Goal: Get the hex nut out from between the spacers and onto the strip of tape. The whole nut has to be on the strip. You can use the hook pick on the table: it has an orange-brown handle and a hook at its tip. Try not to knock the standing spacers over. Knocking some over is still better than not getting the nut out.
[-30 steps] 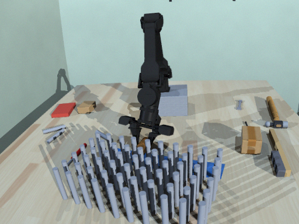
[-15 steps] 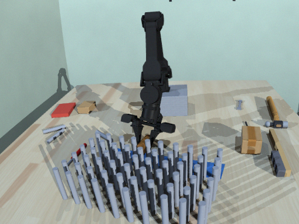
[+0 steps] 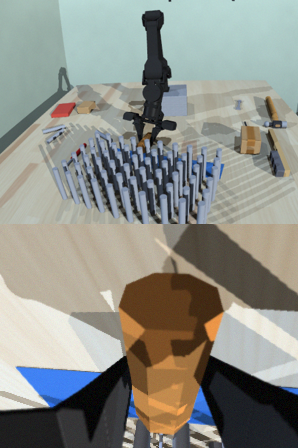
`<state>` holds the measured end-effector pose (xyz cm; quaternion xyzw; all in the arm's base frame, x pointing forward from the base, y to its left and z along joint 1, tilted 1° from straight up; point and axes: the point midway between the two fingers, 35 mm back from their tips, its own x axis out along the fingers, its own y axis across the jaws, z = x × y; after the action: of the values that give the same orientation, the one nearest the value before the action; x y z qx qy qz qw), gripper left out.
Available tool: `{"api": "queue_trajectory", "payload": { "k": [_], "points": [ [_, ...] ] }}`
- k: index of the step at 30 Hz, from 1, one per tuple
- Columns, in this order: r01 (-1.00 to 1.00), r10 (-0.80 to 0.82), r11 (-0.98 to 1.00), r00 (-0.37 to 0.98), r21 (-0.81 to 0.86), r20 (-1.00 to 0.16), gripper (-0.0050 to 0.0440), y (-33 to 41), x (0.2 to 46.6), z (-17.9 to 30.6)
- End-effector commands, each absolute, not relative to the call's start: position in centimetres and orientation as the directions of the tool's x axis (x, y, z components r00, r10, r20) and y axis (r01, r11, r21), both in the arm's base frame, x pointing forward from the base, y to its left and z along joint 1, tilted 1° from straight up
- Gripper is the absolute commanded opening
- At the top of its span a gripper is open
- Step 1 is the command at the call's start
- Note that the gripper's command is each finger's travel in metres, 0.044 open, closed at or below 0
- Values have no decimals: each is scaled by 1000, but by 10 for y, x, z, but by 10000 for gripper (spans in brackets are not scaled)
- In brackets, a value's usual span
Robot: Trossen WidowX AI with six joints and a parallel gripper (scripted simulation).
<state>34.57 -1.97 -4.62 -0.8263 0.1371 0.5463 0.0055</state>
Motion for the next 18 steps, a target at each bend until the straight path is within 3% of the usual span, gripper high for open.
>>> {"api": "queue_trajectory", "payload": {
  "k": [1,18],
  "points": [
    [-237,-222,-962,400,133,-889,-50,-17,346,-35],
    [-237,-222,-962,399,134,-890,-50,-12,324,-36]
  ]
}}
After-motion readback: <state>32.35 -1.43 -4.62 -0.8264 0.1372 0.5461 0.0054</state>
